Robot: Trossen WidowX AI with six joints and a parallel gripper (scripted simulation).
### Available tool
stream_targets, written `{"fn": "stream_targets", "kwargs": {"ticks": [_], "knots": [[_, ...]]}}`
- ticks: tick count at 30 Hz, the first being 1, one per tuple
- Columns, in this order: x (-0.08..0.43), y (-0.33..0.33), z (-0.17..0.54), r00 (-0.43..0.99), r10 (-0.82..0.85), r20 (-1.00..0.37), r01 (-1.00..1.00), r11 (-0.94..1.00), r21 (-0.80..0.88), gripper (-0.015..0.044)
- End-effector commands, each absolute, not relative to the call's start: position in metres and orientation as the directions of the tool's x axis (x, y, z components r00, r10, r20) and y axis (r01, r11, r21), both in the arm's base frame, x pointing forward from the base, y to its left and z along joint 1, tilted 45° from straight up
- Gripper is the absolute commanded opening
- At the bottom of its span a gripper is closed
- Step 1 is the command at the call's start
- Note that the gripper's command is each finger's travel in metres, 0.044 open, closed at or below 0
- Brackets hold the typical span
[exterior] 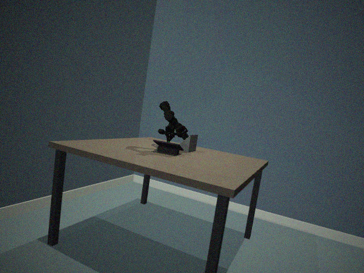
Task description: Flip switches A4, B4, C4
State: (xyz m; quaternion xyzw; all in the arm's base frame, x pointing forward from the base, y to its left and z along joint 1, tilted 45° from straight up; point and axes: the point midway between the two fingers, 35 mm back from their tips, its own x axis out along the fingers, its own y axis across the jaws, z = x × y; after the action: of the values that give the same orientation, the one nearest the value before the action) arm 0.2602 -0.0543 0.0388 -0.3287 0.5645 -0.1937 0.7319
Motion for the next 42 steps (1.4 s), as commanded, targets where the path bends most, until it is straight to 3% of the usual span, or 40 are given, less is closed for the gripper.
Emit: {"fn": "stream_targets", "kwargs": {"ticks": [1,13,21,42], "knots": [[0.26,-0.054,0.038,0.288,-0.652,-0.701,-0.092,0.71,-0.698,0.0],[0.244,-0.011,0.083,0.262,-0.657,-0.707,-0.093,0.712,-0.696,0.0],[0.224,-0.016,0.08,0.261,-0.657,-0.707,-0.094,0.712,-0.696,0.0],[0.237,-0.048,0.047,0.237,-0.665,-0.708,-0.092,0.71,-0.698,0.0]]}}
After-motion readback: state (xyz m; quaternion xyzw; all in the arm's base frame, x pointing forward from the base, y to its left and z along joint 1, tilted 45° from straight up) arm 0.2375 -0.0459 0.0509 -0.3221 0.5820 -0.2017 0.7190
